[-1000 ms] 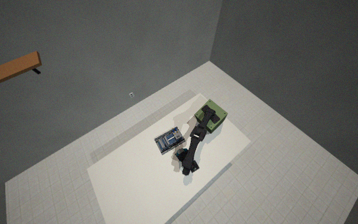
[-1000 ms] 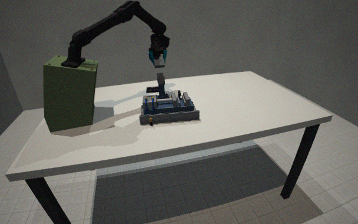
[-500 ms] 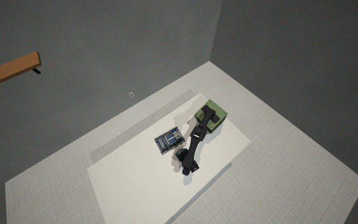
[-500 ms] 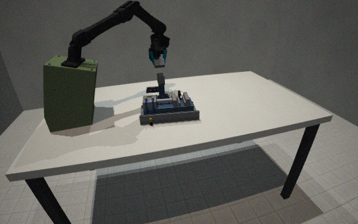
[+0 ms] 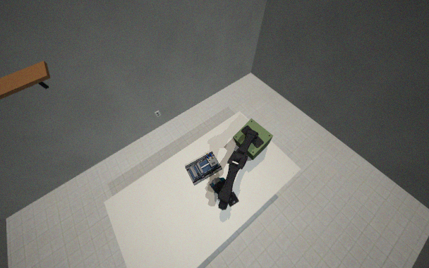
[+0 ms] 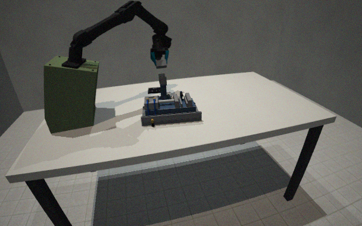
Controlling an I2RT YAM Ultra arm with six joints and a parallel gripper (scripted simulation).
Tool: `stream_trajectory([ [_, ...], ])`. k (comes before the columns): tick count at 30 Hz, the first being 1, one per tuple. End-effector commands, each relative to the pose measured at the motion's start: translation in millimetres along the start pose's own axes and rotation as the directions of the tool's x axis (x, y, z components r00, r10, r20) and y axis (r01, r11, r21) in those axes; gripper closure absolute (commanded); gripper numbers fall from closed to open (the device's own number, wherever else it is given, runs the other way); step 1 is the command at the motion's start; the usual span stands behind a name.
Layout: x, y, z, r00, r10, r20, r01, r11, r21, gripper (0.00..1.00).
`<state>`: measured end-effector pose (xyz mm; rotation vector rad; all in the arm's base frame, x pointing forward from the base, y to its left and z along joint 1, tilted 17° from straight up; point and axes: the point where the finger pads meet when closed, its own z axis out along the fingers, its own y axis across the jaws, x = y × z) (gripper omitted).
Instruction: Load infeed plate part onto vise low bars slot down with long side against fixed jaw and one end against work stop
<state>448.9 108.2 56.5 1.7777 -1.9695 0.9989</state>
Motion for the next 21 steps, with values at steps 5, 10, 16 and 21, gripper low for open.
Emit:
stream_trajectory([
  [5, 11, -8, -16.3, 1.0, 0.009, -0.012, -0.009, 0.999, 0.033, 1.0],
  [10, 6, -6, -9.8, 1.0, -0.001, -0.019, 0.002, 1.0, 0.024, 1.0],
  [16, 10, -9, -13.1, 1.0, 0.011, -0.012, -0.011, 0.999, 0.033, 1.0],
  [21, 3, -7, -3.5, 1.0, -0.003, -0.022, 0.003, 1.0, 0.02, 1.0],
])
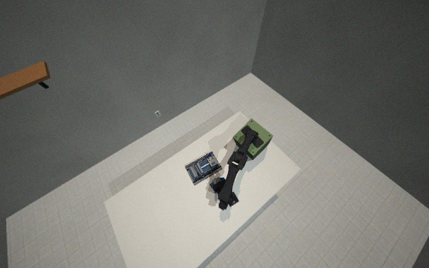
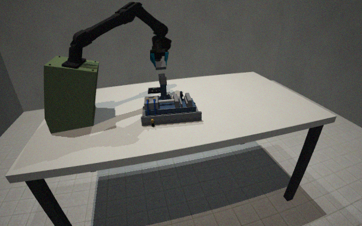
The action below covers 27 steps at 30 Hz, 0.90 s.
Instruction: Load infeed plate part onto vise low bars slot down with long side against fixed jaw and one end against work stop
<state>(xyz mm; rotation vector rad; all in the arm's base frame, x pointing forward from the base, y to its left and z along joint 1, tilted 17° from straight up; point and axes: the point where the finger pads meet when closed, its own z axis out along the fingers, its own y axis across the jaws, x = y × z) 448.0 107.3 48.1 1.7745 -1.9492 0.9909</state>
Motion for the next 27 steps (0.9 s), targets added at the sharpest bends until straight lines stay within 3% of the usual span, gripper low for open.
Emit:
stream_trajectory([
  [1, 10, -11, -11.5, 1.0, 0.017, -0.007, -0.016, 0.999, 0.034, 1.0],
  [3, 12, -13, -13.1, 1.0, 0.024, -0.002, -0.024, 0.999, 0.039, 1.0],
  [7, 0, -12, -0.7, 1.0, 0.021, -0.006, -0.02, 0.999, 0.034, 1.0],
  [14, 8, -17, -7.6, 0.999, 0.039, 0.005, -0.039, 0.998, 0.046, 1.0],
  [17, -5, -13, 4.2, 1.0, 0.02, -0.005, -0.02, 0.999, 0.035, 1.0],
  [21, -1, -17, -0.3, 0.999, 0.036, 0.005, -0.037, 0.998, 0.046, 1.0],
  [27, -12, -12, 13.5, 1.0, 0.016, -0.009, -0.016, 0.999, 0.029, 1.0],
])
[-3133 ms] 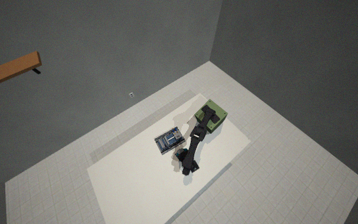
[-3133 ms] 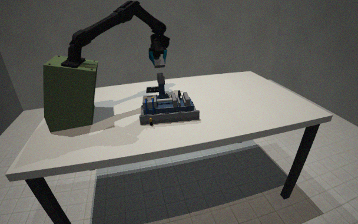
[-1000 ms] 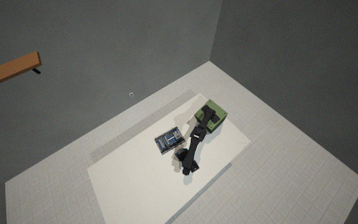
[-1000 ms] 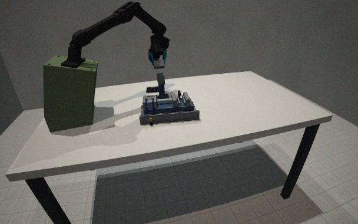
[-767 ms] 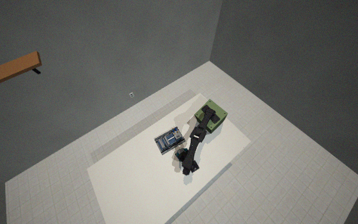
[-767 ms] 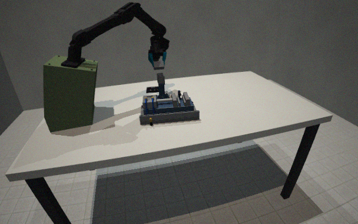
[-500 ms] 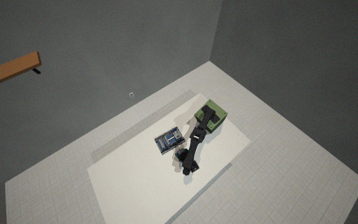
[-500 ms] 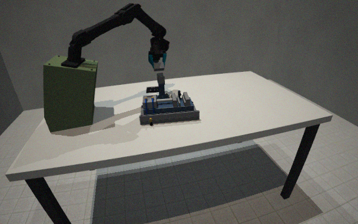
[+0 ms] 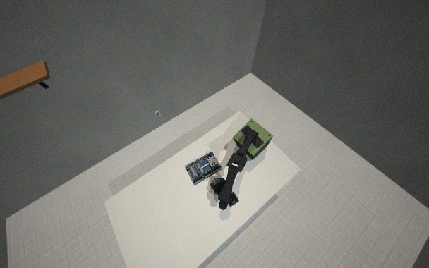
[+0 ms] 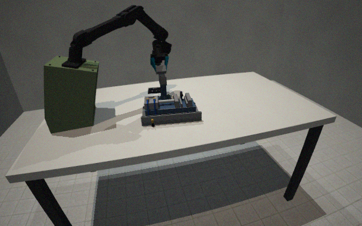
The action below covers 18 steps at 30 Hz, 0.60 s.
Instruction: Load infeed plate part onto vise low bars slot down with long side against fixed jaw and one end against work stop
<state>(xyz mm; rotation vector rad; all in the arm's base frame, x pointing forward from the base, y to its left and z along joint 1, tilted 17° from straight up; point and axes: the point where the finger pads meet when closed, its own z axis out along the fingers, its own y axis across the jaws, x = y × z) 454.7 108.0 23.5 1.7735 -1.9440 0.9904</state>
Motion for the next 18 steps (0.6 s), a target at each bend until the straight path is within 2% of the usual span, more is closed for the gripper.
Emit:
stream_trajectory([
  [1, 6, -12, -4.9, 1.0, 0.019, -0.006, -0.019, 0.999, 0.031, 1.0],
  [2, 14, -16, -17.2, 0.999, 0.032, 0.005, -0.032, 0.998, 0.045, 1.0],
  [5, 10, -19, -14.1, 0.999, 0.045, 0.013, -0.046, 0.998, 0.054, 1.0],
  [8, 1, -13, -1.3, 1.0, 0.022, -0.003, -0.021, 0.999, 0.034, 1.0],
  [13, 2, -17, -3.6, 0.999, 0.037, 0.006, -0.038, 0.998, 0.045, 1.0],
  [16, -5, -13, 4.9, 1.0, 0.023, -0.003, -0.023, 0.999, 0.035, 1.0],
  [18, -5, -13, 4.9, 1.0, 0.023, -0.003, -0.023, 0.999, 0.035, 1.0],
])
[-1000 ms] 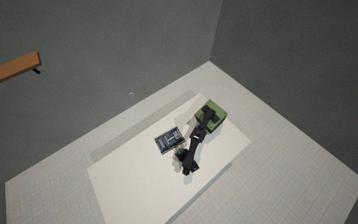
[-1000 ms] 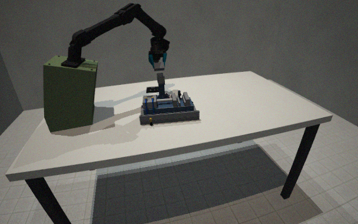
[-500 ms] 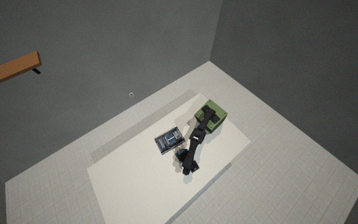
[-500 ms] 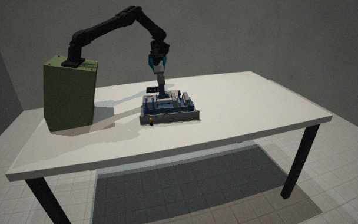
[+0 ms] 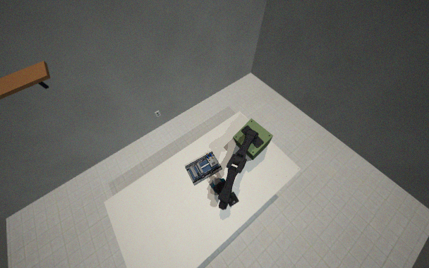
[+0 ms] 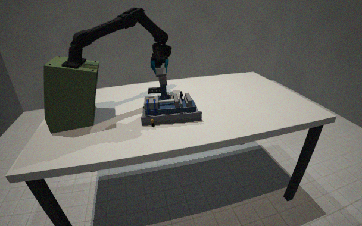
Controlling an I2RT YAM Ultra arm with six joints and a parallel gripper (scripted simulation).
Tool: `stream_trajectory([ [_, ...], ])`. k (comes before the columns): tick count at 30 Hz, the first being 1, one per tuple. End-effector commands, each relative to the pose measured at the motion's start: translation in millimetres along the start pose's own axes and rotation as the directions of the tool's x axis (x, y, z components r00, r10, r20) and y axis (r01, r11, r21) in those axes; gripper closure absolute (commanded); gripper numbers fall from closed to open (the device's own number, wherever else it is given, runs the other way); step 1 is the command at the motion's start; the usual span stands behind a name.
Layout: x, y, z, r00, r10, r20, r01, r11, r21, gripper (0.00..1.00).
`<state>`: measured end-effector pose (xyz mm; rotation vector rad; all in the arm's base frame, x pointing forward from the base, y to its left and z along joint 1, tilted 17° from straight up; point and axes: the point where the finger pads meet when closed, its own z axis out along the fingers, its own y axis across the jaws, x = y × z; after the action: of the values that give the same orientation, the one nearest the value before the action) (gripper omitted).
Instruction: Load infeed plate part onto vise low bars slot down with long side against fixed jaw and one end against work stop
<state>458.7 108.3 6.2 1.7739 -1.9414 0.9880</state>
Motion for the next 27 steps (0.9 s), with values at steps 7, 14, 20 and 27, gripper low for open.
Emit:
stream_trajectory([
  [7, 5, -16, -4.8, 1.0, 0.03, -0.001, -0.03, 0.999, 0.038, 1.0],
  [14, -3, -14, 1.4, 1.0, 0.025, -0.003, -0.025, 0.999, 0.037, 1.0],
  [20, 5, -19, -7.0, 0.999, 0.039, 0.006, -0.039, 0.998, 0.047, 1.0],
  [27, -5, -17, 2.0, 0.999, 0.033, 0.004, -0.033, 0.998, 0.045, 1.0],
])
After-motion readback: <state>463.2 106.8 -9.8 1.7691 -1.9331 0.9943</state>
